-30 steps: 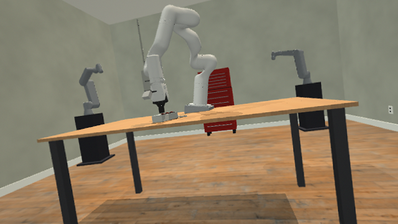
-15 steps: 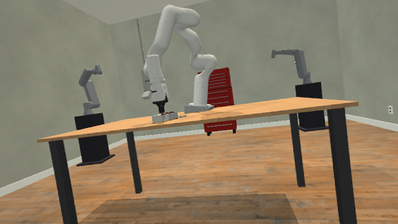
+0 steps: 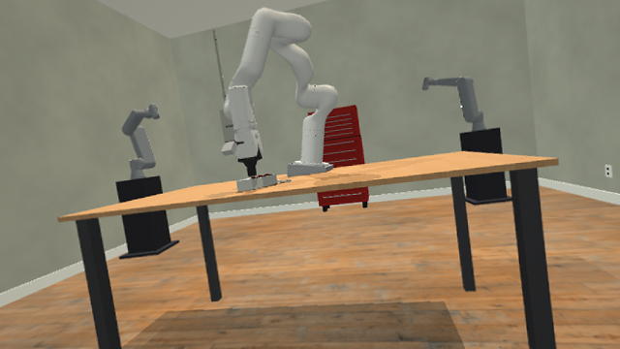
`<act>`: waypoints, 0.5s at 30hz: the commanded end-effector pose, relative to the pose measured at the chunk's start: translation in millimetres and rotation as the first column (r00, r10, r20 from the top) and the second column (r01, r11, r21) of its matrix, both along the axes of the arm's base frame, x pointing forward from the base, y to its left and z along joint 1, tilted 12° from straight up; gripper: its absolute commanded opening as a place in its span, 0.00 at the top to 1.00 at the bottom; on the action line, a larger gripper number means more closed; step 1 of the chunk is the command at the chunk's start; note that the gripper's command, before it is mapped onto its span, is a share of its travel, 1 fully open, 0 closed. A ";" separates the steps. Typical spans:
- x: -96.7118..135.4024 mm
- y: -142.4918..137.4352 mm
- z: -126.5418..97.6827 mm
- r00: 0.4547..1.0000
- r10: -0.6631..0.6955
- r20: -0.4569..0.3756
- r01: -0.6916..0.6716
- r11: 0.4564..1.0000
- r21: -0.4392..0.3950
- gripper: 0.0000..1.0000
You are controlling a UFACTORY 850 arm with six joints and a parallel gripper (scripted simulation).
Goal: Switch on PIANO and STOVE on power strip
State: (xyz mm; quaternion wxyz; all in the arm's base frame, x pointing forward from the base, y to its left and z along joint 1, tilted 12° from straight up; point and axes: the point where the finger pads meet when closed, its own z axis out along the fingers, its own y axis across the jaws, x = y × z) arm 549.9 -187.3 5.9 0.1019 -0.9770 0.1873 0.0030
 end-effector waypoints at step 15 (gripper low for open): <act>1.0 0.7 -5.2 1.000 0.000 0.002 0.000 1.000 -0.001 1.00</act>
